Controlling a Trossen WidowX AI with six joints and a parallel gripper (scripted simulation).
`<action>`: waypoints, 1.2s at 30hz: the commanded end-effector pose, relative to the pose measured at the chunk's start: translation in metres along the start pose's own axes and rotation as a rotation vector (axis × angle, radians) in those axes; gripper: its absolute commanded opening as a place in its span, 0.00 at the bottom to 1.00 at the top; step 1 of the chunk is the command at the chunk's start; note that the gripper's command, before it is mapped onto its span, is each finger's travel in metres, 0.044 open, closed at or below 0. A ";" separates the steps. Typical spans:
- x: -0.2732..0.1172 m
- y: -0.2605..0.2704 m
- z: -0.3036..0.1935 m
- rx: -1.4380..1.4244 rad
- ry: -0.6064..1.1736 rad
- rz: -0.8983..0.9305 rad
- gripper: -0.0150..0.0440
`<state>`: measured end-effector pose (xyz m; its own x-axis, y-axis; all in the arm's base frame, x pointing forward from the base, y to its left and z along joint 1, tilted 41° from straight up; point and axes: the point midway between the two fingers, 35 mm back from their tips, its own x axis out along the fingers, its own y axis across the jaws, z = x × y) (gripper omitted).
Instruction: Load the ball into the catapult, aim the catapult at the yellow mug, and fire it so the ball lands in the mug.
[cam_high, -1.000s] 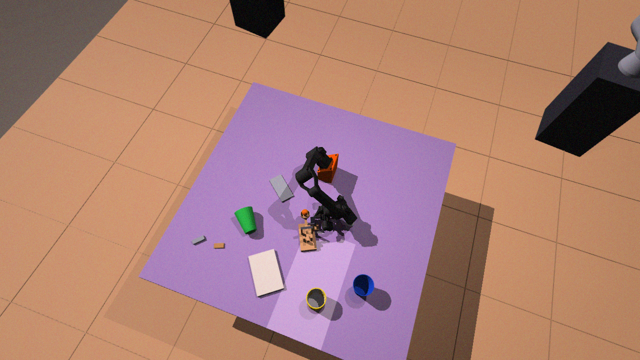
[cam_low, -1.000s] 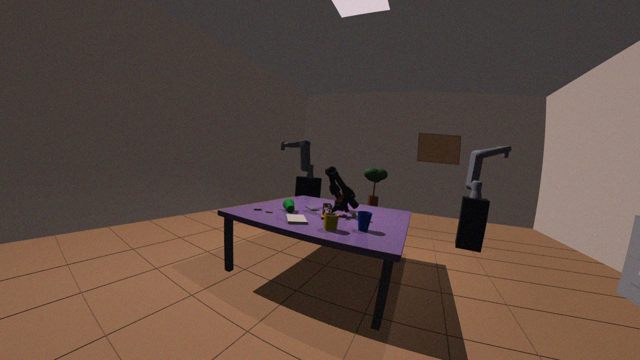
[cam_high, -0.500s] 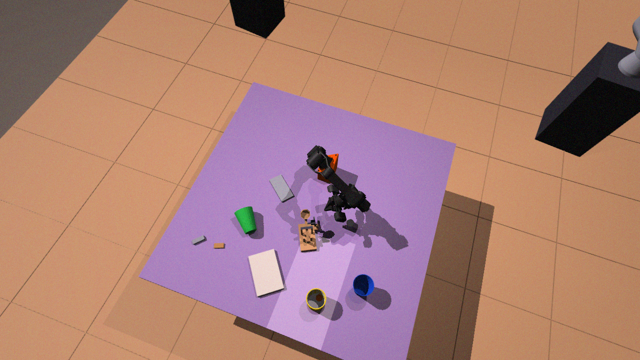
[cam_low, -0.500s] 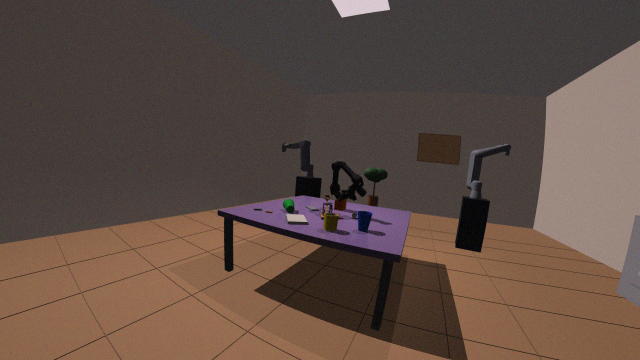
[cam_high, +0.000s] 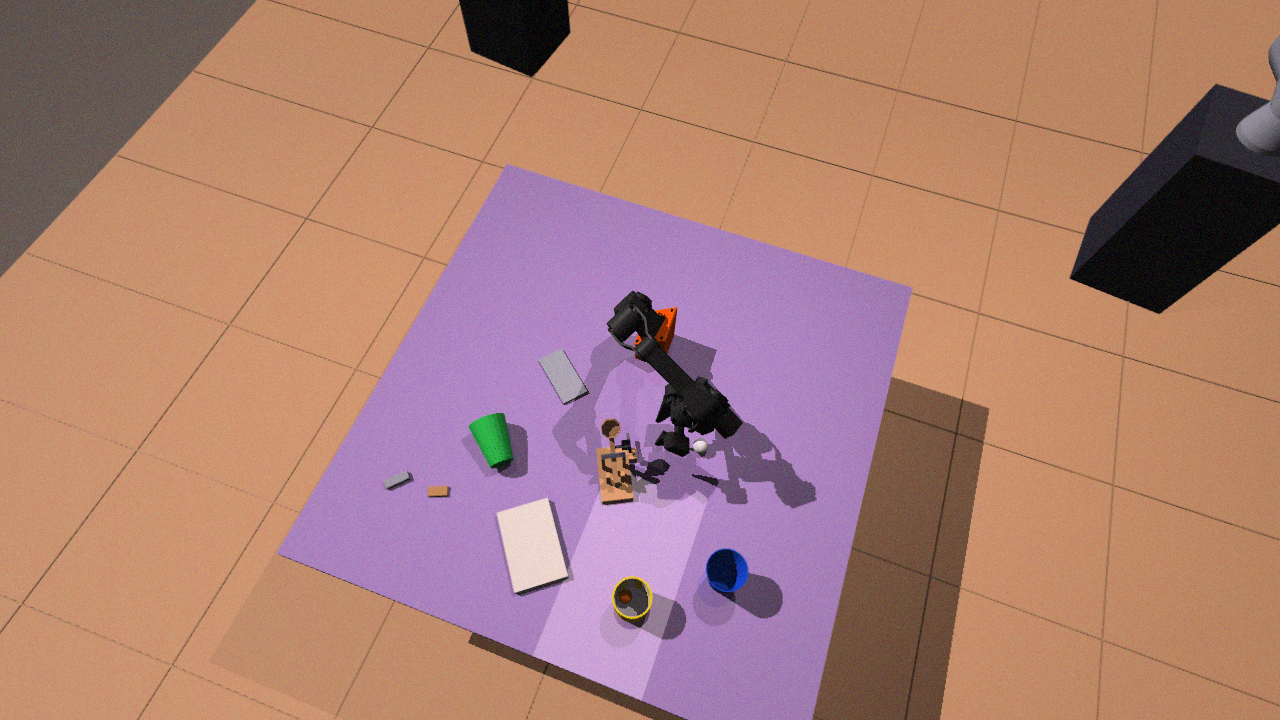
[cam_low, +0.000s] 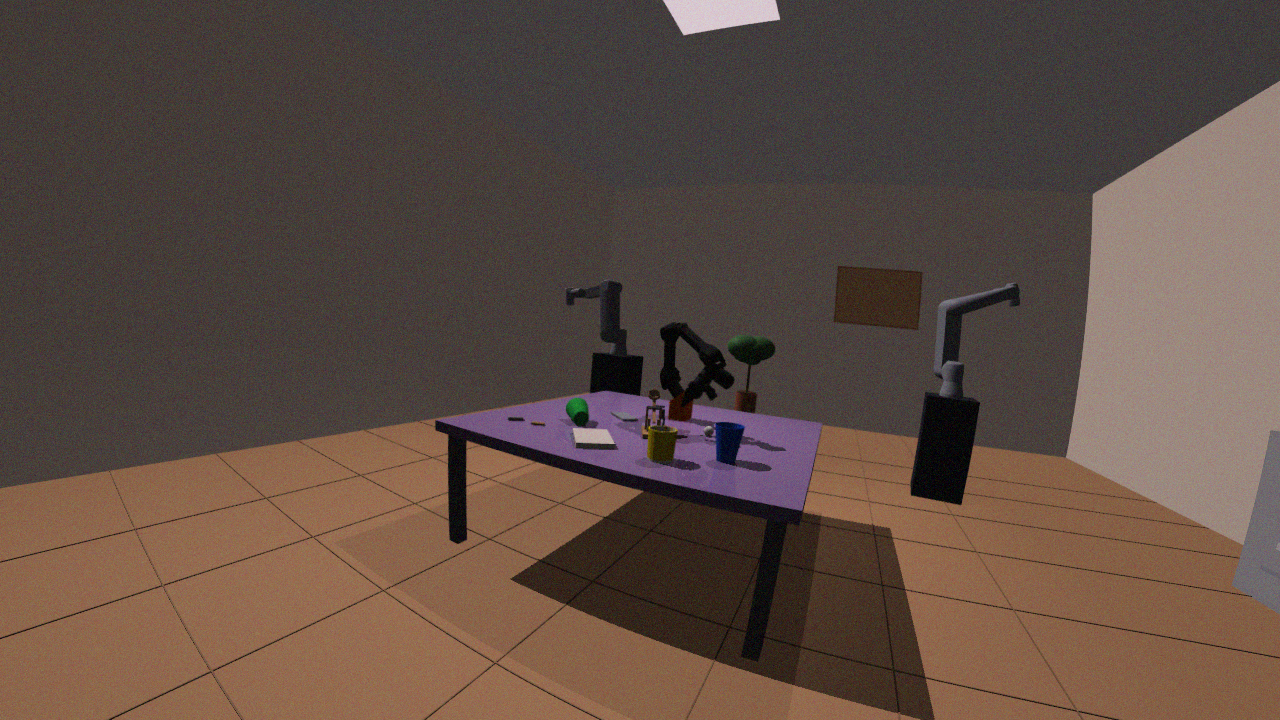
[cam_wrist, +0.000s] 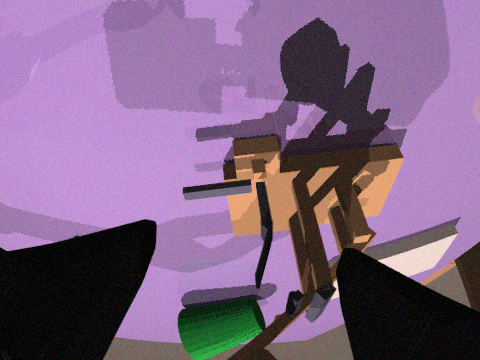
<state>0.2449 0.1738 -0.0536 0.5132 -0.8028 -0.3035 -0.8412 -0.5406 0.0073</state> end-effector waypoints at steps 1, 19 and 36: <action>-0.002 -0.015 0.005 0.135 -0.062 0.006 0.97; -0.011 -0.093 0.013 0.700 -0.316 0.029 1.00; -0.021 -0.180 -0.015 1.225 -0.555 0.042 1.00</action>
<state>0.3732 0.2756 -0.0435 0.5714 -0.4891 -0.6590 -0.6620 0.1999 -0.7224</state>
